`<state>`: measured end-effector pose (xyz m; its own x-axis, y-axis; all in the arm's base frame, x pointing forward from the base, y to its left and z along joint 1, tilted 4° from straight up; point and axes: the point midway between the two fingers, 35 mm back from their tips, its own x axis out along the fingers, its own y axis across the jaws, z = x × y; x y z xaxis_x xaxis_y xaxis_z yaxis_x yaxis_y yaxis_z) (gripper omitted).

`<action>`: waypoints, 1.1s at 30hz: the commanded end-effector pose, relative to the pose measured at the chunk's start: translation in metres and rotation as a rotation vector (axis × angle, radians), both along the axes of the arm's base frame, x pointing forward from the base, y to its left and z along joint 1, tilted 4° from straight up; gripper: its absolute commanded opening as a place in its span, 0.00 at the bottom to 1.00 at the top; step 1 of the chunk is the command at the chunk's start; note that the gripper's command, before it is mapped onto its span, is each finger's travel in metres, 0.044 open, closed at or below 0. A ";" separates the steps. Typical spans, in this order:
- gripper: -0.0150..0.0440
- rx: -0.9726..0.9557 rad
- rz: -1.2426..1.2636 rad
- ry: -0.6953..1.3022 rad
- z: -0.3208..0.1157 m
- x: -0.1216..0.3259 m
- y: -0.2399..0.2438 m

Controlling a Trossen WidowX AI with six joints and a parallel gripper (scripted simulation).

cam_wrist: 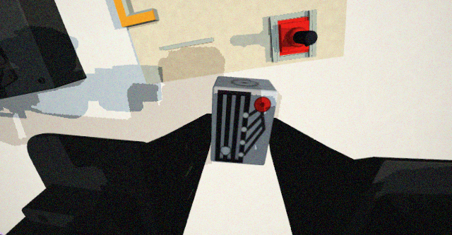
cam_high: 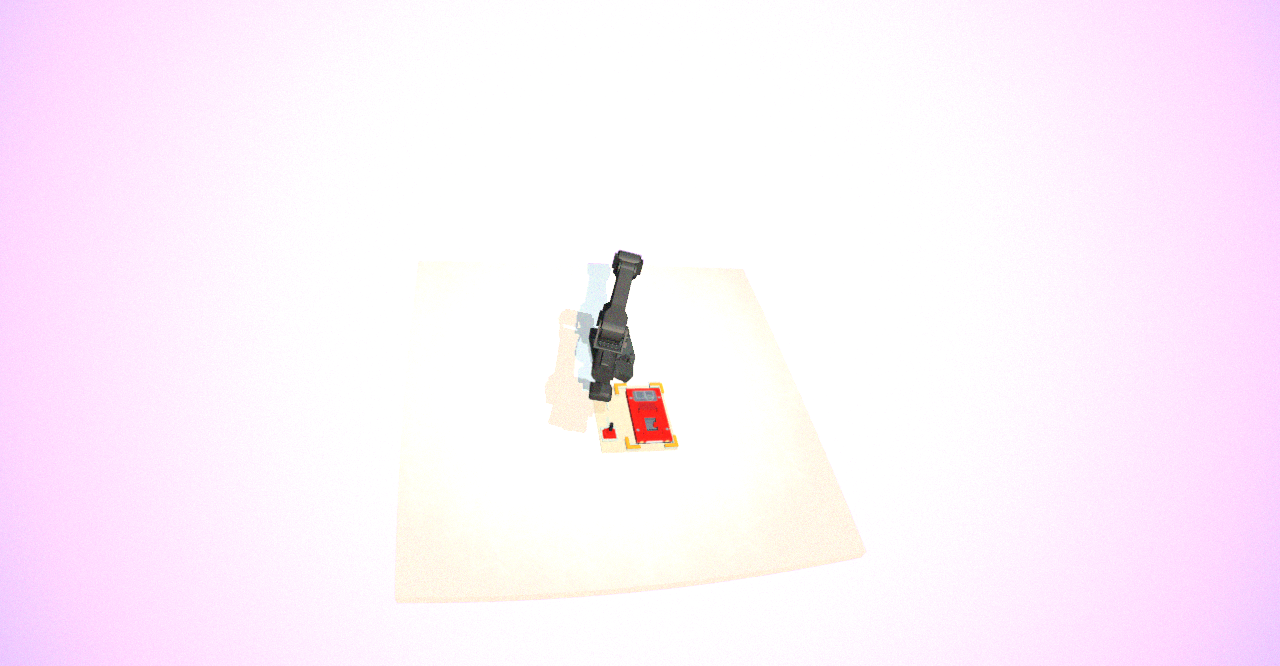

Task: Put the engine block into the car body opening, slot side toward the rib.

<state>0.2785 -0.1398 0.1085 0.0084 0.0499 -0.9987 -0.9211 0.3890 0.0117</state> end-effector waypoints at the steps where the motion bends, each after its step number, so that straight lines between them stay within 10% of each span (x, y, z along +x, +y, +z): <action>1: 0.25 -0.002 -0.101 -0.002 -0.002 0.010 0.010; 33: 0.25 0.013 -0.850 0.034 -0.029 0.058 0.094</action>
<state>0.3299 -0.0564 0.0807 0.0095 0.0470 -0.9988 -0.3898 0.9200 0.0396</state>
